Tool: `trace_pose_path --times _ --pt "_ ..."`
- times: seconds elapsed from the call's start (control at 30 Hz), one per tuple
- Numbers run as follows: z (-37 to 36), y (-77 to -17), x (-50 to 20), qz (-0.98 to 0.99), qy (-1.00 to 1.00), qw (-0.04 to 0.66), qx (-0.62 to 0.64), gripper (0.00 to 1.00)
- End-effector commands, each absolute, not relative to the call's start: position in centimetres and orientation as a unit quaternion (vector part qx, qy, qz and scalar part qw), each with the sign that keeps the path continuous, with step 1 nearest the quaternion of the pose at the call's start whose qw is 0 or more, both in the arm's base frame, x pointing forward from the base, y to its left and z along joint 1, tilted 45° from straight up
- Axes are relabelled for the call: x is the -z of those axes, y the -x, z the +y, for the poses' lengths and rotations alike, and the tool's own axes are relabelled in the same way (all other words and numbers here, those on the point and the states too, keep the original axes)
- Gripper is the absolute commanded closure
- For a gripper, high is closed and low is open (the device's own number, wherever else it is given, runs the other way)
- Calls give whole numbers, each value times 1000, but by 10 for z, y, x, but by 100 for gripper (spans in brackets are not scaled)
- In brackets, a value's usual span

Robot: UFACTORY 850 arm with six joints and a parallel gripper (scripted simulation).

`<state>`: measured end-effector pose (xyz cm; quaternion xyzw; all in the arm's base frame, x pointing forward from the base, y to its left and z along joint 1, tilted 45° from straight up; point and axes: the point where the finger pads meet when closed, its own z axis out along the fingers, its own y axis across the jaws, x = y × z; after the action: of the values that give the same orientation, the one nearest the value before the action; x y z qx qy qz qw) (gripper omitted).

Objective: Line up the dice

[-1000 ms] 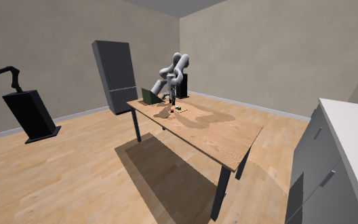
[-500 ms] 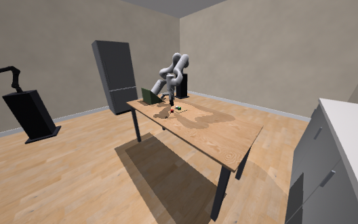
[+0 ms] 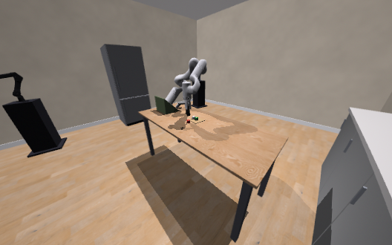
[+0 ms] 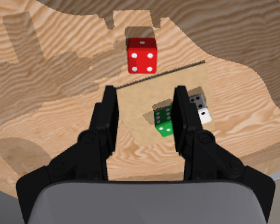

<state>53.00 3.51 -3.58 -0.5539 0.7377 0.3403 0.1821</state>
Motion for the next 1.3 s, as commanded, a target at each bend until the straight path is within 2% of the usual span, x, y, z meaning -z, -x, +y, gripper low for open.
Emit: trace_pose_path --times 0.0,1.27 --pt "34 -531 35 738 554 183 -340 53" --pt "46 -530 47 738 553 182 -340 53"
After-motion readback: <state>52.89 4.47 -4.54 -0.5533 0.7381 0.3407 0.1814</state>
